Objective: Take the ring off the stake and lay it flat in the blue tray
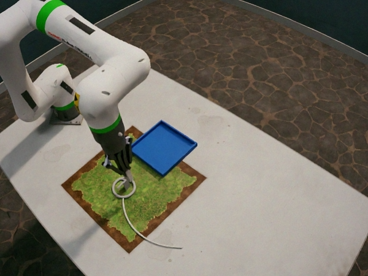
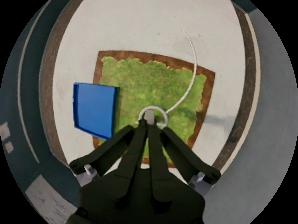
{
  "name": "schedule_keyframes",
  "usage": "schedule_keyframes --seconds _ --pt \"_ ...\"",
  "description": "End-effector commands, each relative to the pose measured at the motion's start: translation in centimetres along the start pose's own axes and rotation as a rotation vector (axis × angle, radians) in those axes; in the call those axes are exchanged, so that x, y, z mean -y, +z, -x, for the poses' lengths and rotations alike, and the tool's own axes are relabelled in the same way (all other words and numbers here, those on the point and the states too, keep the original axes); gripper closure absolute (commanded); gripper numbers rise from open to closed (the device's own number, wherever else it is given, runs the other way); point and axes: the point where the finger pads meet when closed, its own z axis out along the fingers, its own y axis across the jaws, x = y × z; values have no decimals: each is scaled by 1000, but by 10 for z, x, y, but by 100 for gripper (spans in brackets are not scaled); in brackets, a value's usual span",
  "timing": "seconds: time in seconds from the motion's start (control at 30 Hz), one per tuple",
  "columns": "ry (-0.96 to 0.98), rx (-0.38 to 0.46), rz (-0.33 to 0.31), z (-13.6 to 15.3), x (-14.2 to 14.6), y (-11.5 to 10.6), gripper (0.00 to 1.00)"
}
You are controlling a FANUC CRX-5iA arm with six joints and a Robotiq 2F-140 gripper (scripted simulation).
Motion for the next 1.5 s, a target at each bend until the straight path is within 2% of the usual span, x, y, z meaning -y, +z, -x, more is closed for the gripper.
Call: schedule_keyframes --seconds 0.0,0.13,0.2,0.23,0.7,0.77,0.8,1.27,1.33,1.37,1.47 --pt "279 -6 12 -7 -1 -1 90" --pt "454 -12 4 -12 -2 0 90" --pt "454 -12 4 -12 -2 0 90" --pt "583 -15 -1 -13 -2 0 90" --pt "1181 -25 -33 -23 -4 0 90" --pt "1181 -25 -33 -23 -4 0 90" --pt "1309 -25 -40 -23 -4 0 90" --pt "1902 -20 -62 -25 -4 1 90" --pt "1902 -20 -62 -25 -4 1 90" --pt "2029 -18 -64 -25 -4 1 90" --pt "2146 -17 -64 -25 -4 1 90"
